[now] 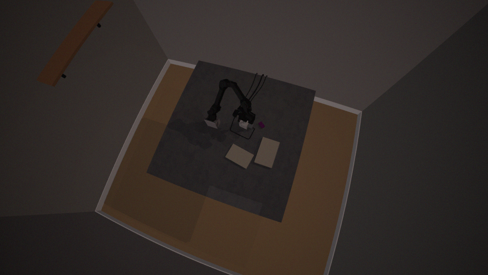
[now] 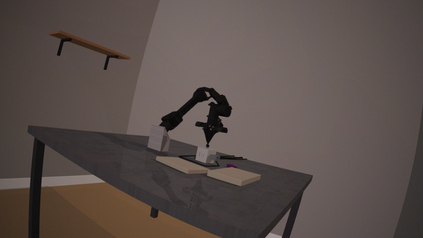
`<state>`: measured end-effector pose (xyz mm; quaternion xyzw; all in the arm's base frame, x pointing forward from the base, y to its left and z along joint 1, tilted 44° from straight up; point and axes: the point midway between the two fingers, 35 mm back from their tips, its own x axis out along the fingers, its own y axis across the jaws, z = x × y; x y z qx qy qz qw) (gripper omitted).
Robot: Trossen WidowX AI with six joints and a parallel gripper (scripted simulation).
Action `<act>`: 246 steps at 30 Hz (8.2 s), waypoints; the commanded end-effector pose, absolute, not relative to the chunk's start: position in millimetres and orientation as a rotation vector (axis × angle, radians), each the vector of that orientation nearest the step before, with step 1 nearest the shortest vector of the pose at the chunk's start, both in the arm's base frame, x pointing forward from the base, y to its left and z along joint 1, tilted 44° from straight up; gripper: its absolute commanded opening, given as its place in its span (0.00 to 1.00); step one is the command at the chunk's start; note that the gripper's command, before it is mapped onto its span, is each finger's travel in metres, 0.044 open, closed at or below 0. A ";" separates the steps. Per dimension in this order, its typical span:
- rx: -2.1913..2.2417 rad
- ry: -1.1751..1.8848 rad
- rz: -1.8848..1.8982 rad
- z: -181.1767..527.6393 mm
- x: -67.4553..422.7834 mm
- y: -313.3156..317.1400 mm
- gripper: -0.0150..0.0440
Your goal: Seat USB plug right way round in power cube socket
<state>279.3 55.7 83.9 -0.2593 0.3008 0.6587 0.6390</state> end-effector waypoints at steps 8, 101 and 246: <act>-0.599 0.684 1.500 89.9 280.7 49.4 0.25; 0.643 1.564 0.549 101.3 280.5 39.5 0.25; 1.776 1.810 -0.797 98.3 280.5 48.5 0.25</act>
